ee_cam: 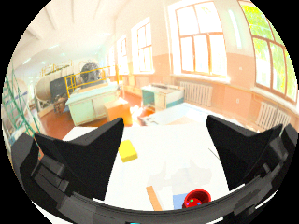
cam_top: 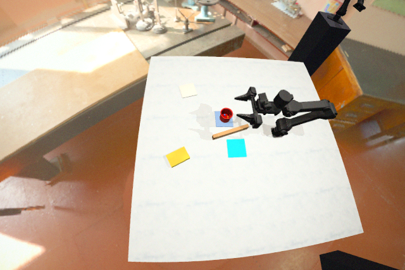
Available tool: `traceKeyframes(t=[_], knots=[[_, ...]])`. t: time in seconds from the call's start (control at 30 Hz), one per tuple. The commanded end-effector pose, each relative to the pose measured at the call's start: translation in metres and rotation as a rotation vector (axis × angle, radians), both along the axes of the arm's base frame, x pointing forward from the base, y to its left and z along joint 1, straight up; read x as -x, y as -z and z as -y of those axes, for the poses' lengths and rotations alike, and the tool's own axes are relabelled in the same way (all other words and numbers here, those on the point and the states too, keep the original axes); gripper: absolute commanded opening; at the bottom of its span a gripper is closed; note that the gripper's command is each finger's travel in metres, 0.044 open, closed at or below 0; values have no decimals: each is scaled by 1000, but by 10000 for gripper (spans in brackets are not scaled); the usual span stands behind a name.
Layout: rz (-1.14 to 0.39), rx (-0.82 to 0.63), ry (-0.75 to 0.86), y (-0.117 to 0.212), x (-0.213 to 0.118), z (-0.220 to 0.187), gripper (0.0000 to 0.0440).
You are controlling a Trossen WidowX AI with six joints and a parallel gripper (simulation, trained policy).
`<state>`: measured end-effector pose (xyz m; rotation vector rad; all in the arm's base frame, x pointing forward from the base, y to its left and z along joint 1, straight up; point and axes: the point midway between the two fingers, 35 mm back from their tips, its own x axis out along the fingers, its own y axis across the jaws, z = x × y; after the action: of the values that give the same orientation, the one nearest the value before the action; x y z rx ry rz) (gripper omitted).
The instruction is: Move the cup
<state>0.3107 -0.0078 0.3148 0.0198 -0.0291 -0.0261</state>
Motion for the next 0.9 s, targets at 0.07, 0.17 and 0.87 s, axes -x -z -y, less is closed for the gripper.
traceKeyframes(t=[0.07,0.17,0.87], knots=[[-21,-4,11,2,-2,1,321],[-50,-9,17,5,-3,1,243],[-335,-73,-19,31,-24,-18,84]])
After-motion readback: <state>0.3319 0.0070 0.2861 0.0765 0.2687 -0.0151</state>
